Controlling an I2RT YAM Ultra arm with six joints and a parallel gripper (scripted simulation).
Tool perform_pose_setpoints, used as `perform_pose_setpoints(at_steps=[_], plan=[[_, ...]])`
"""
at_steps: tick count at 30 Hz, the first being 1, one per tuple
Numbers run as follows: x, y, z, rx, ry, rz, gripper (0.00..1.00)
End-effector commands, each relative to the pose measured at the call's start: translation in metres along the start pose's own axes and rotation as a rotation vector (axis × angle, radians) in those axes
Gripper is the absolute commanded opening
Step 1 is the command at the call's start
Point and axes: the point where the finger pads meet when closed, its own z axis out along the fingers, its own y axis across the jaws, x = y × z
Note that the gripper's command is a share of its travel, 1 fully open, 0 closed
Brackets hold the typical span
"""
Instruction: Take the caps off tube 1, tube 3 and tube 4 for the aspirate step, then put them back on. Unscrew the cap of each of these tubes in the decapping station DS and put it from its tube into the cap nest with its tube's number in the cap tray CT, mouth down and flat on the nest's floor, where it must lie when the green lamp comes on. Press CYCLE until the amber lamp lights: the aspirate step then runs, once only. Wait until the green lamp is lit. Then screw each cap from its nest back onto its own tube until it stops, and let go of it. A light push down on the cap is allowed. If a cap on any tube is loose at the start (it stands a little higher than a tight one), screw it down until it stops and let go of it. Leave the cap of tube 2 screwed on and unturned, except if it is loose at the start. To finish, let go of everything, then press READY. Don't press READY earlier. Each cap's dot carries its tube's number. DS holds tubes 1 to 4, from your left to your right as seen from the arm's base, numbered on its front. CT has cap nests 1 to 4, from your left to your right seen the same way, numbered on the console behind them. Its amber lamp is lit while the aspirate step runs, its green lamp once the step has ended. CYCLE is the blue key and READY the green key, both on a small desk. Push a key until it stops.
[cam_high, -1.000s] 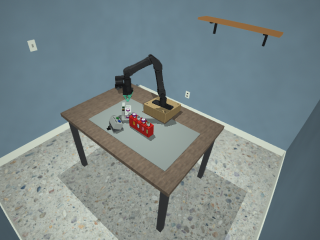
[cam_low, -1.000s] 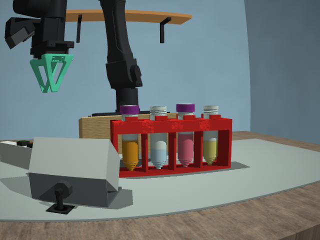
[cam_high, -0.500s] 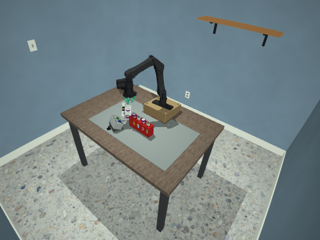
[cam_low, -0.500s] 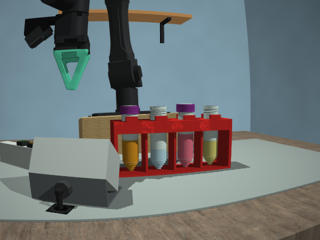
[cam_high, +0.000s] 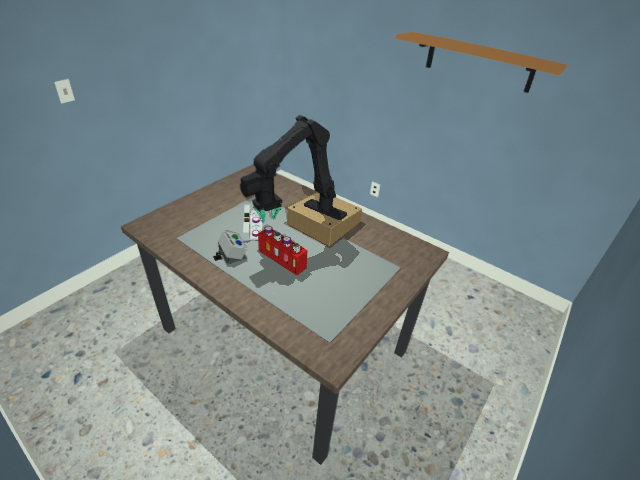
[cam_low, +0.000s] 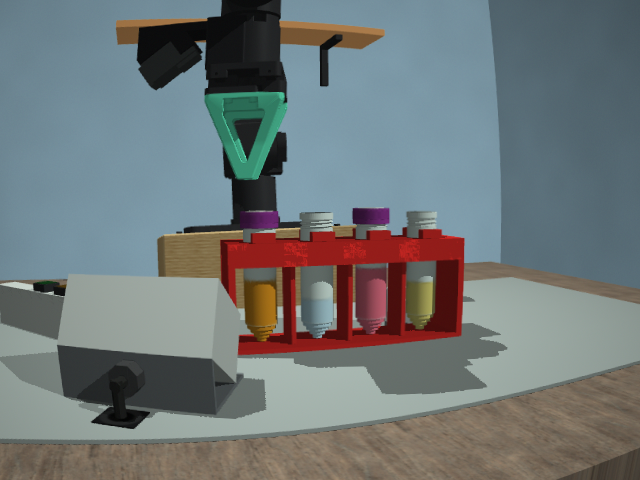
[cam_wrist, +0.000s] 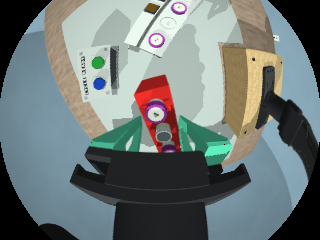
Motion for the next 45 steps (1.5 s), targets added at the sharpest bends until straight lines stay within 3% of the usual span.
perform_pose_setpoints(at_steps=[1,15,27,45], plan=[[0.01,0.008,-0.008,-0.029,0.002,0.053,0.49],[0.01,0.008,-0.008,-0.029,0.002,0.053,0.49],[0.01,0.009,0.028,-0.029,0.002,0.053,0.49],[0.01,0.009,0.033,-0.029,0.002,0.053,0.49]])
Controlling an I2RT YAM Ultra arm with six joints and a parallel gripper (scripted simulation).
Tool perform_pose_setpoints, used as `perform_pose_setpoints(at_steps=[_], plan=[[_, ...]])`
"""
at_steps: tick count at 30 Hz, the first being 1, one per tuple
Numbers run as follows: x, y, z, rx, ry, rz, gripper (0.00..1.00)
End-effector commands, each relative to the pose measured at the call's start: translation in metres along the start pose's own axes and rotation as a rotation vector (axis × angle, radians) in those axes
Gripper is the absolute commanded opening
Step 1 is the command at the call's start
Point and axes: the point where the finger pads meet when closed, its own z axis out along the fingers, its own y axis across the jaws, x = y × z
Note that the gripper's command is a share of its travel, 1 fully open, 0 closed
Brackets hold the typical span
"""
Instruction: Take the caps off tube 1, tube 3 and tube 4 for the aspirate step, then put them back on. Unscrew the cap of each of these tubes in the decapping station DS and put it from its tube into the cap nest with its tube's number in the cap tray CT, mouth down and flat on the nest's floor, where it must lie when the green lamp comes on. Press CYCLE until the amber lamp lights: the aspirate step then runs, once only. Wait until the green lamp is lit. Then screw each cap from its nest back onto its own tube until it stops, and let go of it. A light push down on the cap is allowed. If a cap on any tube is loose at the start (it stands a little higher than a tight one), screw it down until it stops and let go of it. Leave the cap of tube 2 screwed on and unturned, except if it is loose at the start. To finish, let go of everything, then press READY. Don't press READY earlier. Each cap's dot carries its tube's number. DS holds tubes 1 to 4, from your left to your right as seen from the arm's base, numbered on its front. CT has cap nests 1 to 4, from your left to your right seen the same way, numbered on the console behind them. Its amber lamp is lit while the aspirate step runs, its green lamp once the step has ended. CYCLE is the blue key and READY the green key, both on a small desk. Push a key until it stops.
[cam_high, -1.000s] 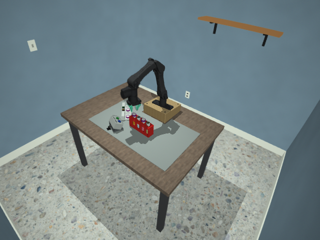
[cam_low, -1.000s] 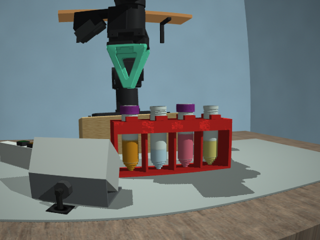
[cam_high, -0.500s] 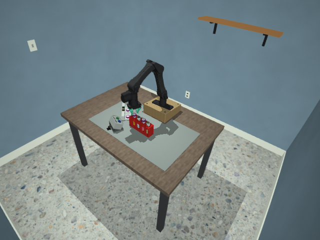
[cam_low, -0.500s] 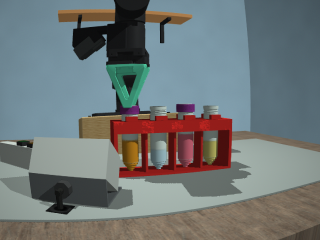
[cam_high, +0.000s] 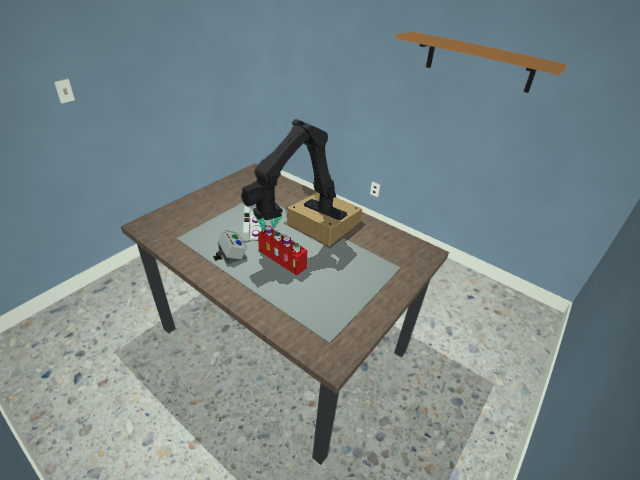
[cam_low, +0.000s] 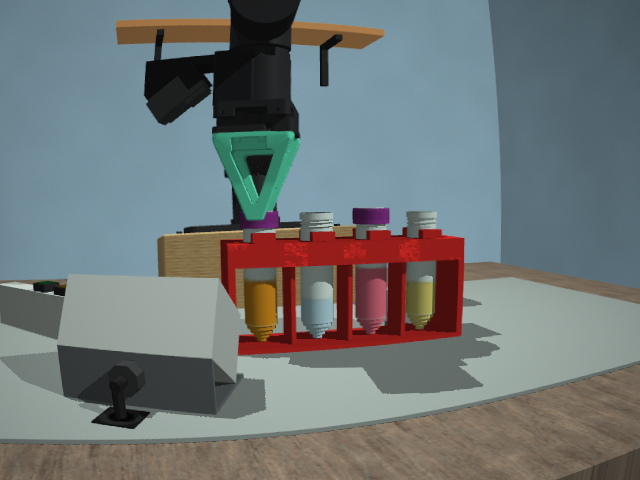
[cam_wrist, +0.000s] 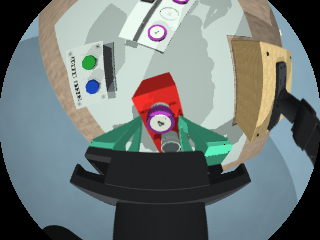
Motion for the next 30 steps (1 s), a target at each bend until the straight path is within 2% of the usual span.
perform_pose_setpoints(at_steps=[1,15,16,30], plan=[[-0.0001,0.0021,-0.002,-0.012,0.0,0.001,0.49],[-0.0001,0.0019,0.0026,-0.012,0.0,0.001,0.49],[-0.0001,0.0019,0.0026,-0.012,0.0,0.001,0.0],[-0.0001,0.0019,0.0026,-0.012,0.0,0.001,0.0]])
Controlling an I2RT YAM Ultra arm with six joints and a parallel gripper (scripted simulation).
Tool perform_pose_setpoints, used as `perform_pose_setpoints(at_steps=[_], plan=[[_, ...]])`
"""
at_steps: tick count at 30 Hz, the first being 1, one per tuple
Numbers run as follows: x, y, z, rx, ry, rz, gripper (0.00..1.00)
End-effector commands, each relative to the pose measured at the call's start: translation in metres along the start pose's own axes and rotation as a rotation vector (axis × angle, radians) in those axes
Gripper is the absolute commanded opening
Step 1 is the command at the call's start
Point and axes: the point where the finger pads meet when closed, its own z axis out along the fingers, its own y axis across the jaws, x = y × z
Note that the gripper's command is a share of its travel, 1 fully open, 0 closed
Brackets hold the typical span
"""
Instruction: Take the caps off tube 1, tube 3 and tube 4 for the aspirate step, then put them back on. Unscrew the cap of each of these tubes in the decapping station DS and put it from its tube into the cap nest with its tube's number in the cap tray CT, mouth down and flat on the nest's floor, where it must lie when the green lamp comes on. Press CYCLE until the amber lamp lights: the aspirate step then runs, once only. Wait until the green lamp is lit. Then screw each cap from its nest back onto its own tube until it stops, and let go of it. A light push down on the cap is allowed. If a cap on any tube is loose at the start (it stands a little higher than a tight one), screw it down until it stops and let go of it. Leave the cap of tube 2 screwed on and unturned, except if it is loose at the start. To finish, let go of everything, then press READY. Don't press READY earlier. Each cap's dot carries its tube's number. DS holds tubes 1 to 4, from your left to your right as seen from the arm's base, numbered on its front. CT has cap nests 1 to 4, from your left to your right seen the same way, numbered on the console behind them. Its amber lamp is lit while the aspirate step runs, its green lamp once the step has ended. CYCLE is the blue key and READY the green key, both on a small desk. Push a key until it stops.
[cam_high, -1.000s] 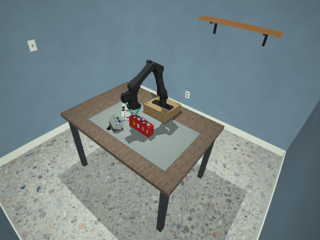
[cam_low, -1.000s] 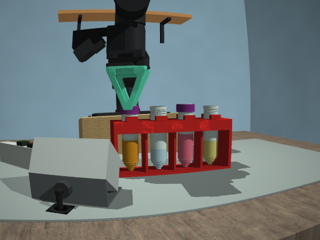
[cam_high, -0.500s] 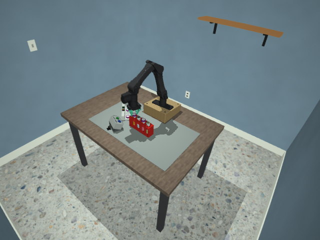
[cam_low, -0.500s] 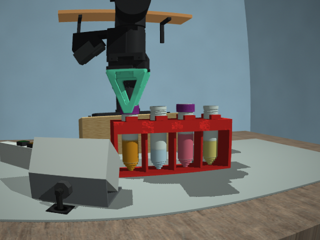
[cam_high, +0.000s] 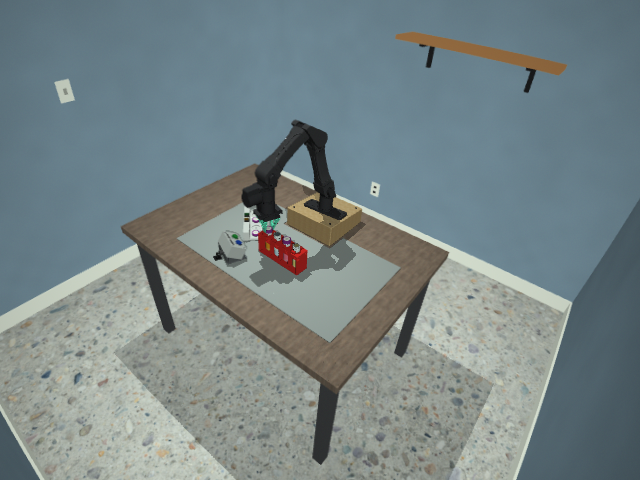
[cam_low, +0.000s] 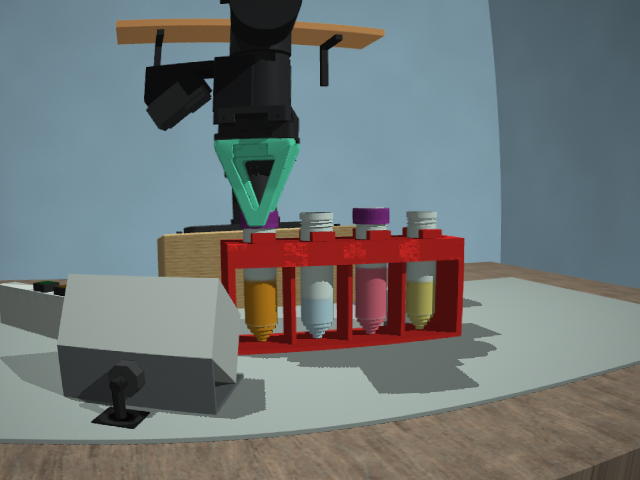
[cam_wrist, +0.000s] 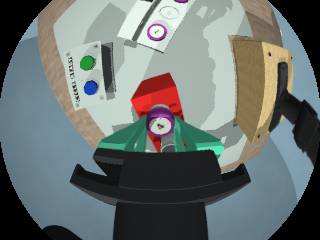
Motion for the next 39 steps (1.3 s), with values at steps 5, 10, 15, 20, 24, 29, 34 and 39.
perform_pose_setpoints(at_steps=[5,10,15,20,24,29,34,39], plan=[[-0.0002,0.0022,-0.003,-0.012,-0.001,-0.249,0.0],[-0.0002,0.0022,-0.0031,-0.012,-0.002,-0.399,0.0],[-0.0002,0.0022,-0.0033,-0.011,-0.004,-0.649,0.0],[-0.0002,0.0022,-0.0034,-0.011,-0.005,-0.899,0.0],[-0.0002,0.0022,-0.0035,-0.011,-0.006,-0.999,0.0],[-0.0002,0.0022,-0.0036,-0.01,-0.007,-1.249,0.0],[-0.0002,0.0022,-0.0038,-0.01,-0.009,-1.499,0.0],[-0.0002,0.0022,-0.0039,-0.009,-0.01,-1.749,0.0]])
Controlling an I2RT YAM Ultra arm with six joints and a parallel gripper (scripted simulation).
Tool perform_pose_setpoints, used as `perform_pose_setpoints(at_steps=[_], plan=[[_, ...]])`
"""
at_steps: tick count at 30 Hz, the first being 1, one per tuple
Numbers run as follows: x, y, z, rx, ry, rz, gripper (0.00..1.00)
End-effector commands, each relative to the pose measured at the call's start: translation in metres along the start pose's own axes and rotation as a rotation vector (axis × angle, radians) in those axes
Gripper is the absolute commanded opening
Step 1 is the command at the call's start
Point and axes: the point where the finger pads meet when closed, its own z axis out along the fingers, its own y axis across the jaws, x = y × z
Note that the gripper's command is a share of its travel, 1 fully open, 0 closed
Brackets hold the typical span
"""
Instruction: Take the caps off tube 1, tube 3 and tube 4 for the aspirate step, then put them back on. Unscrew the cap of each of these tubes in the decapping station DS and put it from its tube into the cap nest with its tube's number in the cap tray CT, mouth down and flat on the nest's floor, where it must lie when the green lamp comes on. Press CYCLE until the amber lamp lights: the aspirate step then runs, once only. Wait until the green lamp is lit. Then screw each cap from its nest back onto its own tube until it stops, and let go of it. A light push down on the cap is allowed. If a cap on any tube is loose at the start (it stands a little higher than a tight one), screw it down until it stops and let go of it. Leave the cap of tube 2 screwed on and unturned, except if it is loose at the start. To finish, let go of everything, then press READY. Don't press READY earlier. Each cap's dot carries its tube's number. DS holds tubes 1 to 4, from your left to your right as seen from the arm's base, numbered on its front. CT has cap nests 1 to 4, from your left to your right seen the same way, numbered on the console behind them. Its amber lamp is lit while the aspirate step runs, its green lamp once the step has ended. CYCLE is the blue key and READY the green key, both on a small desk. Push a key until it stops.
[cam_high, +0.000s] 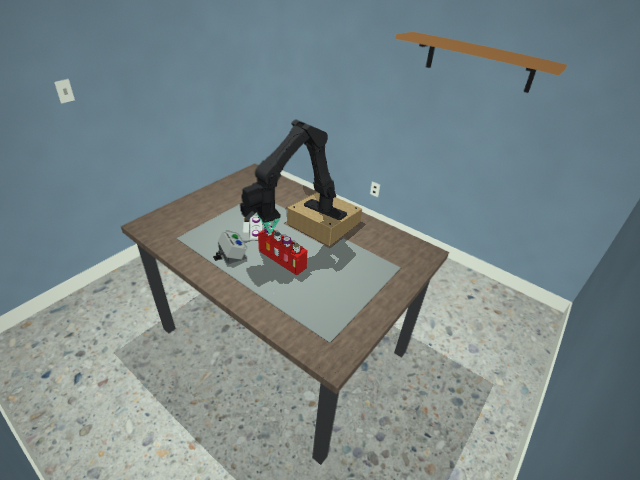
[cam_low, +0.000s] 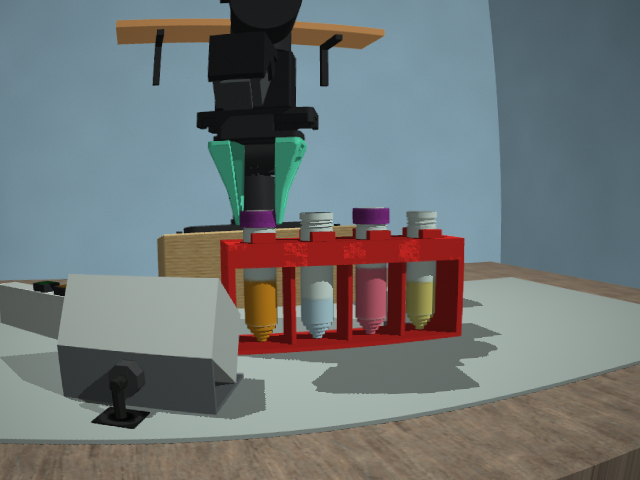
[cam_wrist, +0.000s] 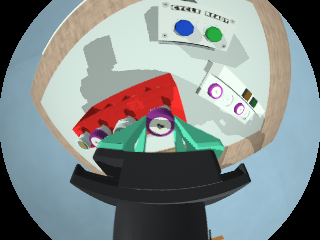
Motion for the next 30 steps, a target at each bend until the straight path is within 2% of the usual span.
perform_pose_setpoints(at_steps=[1,2,17,19,30], plan=[[-0.0023,-0.0001,-0.0032,0.0,-0.011,-0.213,0.0],[-0.0023,-0.0001,-0.0032,0.0,-0.011,-0.213,0.0],[-0.0023,0.0,-0.0036,0.005,-0.011,-0.963,0.0],[-0.0023,0.0,-0.0036,0.005,-0.011,-0.963,0.0],[-0.0023,0.0,-0.0039,0.008,-0.01,-1.513,0.0]])
